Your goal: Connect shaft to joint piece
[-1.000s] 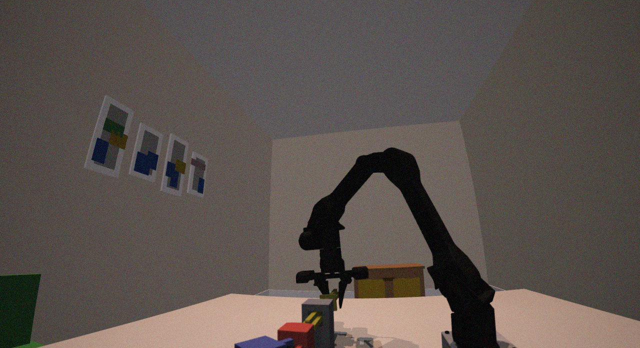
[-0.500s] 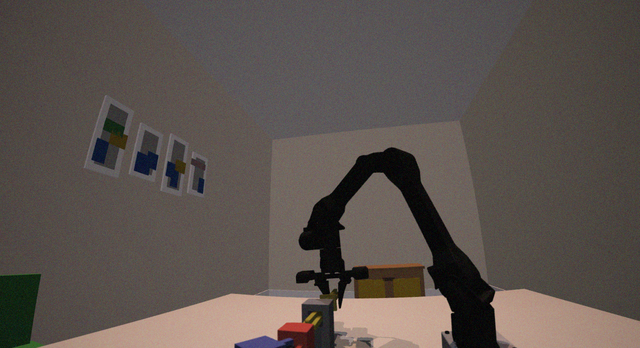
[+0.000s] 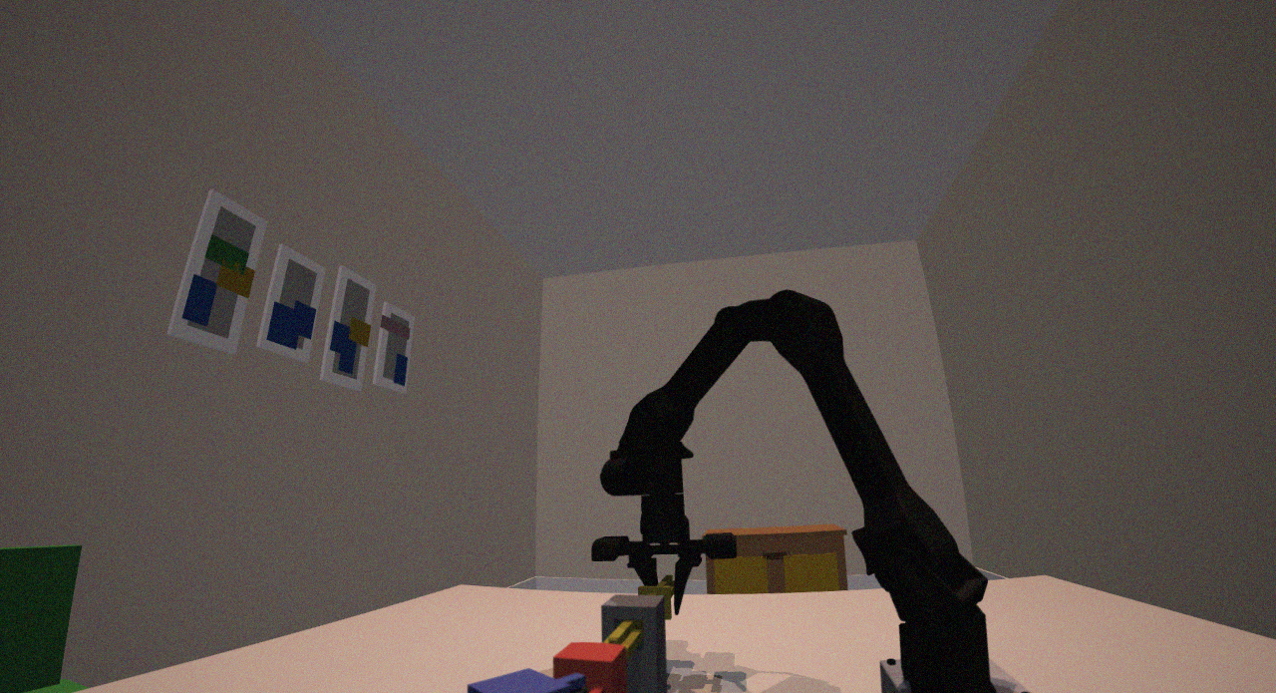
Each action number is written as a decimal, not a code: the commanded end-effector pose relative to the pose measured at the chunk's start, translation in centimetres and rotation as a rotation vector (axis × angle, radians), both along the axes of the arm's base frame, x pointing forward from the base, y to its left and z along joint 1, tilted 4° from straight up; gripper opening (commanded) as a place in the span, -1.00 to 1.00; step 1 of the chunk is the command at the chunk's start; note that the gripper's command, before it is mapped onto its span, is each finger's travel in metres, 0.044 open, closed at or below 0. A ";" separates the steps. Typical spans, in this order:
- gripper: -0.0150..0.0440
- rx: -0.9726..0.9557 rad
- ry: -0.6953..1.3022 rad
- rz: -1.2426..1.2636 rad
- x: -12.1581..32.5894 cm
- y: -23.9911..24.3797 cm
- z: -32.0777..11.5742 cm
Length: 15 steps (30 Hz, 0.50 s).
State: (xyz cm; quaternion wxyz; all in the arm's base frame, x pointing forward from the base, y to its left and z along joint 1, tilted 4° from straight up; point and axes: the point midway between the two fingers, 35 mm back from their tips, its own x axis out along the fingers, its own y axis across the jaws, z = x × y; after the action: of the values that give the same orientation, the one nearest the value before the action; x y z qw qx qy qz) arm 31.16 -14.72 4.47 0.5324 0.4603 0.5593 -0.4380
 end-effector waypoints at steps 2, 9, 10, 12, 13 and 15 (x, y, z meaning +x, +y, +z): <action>-0.49 0.000 0.002 0.000 0.0 0.0 0.0; -0.49 0.000 -0.005 -0.001 -0.1 0.5 0.0; -0.49 0.000 -0.008 -0.001 -0.1 0.7 0.0; -0.49 0.000 -0.011 -0.001 -0.2 1.0 0.0; -0.49 0.000 -0.012 -0.002 -0.2 1.1 0.0; -0.49 0.000 -0.014 -0.002 -0.3 1.4 0.1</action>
State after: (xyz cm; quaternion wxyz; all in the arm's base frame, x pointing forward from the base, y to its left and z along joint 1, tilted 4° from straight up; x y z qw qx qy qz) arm 30.96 -13.76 4.49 0.5342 0.4625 0.5582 -0.4350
